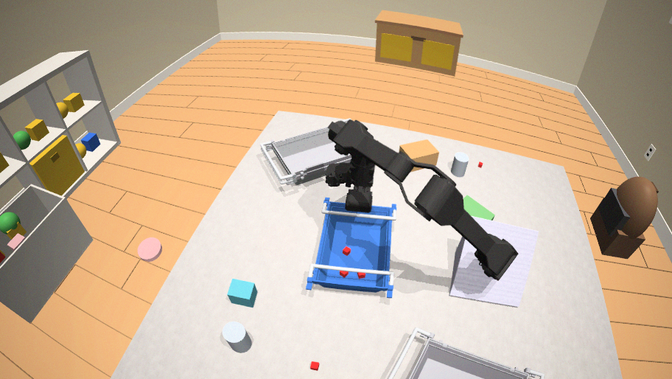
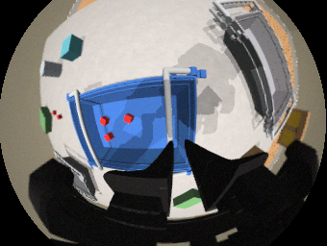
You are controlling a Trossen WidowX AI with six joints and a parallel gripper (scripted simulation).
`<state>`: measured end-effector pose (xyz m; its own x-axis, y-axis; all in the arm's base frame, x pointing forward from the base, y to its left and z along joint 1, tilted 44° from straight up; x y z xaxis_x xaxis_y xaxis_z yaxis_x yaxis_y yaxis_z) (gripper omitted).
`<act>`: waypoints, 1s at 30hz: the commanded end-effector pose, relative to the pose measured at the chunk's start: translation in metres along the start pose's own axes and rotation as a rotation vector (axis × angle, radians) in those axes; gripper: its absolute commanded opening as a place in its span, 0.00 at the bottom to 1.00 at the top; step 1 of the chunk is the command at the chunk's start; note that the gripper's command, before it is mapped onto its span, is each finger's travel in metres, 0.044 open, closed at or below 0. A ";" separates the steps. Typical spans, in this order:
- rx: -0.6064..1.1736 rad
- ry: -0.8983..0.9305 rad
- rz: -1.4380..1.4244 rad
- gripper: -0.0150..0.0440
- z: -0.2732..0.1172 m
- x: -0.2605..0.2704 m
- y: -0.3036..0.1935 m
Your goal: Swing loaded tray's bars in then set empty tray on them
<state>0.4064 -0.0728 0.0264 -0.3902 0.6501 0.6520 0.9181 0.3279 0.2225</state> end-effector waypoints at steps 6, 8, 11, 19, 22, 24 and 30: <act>0.000 0.001 0.002 0.25 0.001 0.000 0.000; 0.000 0.001 0.002 0.25 0.001 0.000 0.000; 0.000 0.001 0.002 0.25 0.001 0.000 0.000; 0.000 0.000 0.000 0.25 0.000 0.000 0.000; 0.000 0.000 0.000 0.25 0.000 0.000 0.000; 0.000 0.000 0.000 0.25 0.000 0.000 0.000; 0.000 0.000 0.000 0.25 0.000 0.000 0.000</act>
<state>0.4064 -0.0730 0.0264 -0.3897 0.6502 0.6522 0.9184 0.3272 0.2225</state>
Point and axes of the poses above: the point midway between the two fingers, 35 mm back from their tips, its own z axis out along the fingers, its own x axis across the jaws, y = z × x, the point moved 7 cm from there along -z, back along the fingers, and after that the axes turned 6 degrees about -z, right-handed, at the moved point
